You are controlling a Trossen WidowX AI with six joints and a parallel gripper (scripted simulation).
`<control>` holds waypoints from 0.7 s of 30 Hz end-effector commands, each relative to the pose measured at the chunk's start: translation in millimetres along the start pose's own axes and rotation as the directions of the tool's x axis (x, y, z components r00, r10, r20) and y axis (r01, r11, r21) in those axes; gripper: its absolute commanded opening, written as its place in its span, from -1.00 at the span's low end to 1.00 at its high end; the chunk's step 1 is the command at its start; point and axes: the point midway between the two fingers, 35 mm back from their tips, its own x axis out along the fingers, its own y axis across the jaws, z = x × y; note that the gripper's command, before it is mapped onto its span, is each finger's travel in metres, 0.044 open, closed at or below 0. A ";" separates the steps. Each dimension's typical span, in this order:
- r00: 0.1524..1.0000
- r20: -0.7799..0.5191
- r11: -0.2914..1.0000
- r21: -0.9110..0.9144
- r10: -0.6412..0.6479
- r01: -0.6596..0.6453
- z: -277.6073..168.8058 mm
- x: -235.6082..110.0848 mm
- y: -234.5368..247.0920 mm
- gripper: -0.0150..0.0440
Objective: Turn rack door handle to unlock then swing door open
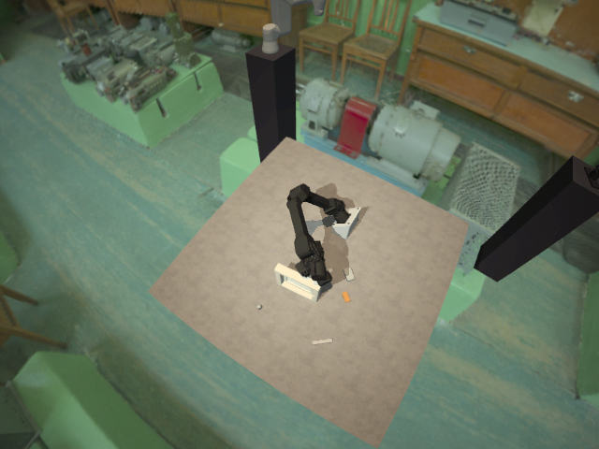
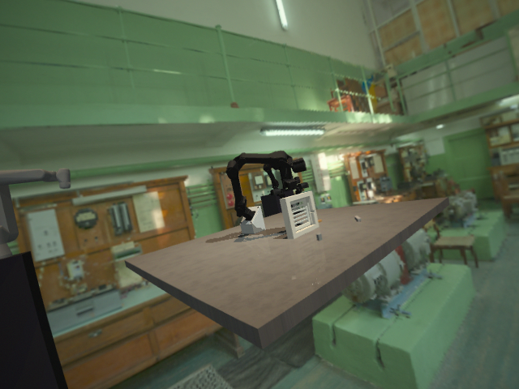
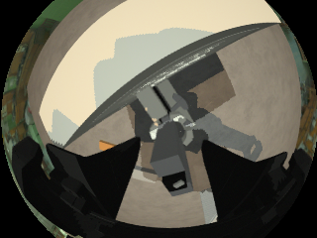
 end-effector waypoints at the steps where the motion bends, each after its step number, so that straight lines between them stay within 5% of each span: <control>1: 1.000 0.002 0.977 0.213 -0.003 0.003 0.3 0.4 -0.6 0.48; 13: 1.000 0.002 0.690 0.724 -0.003 0.001 0.2 0.4 -0.6 0.48; 21: 1.000 0.002 0.426 0.905 -0.003 0.000 0.2 0.4 -0.6 0.48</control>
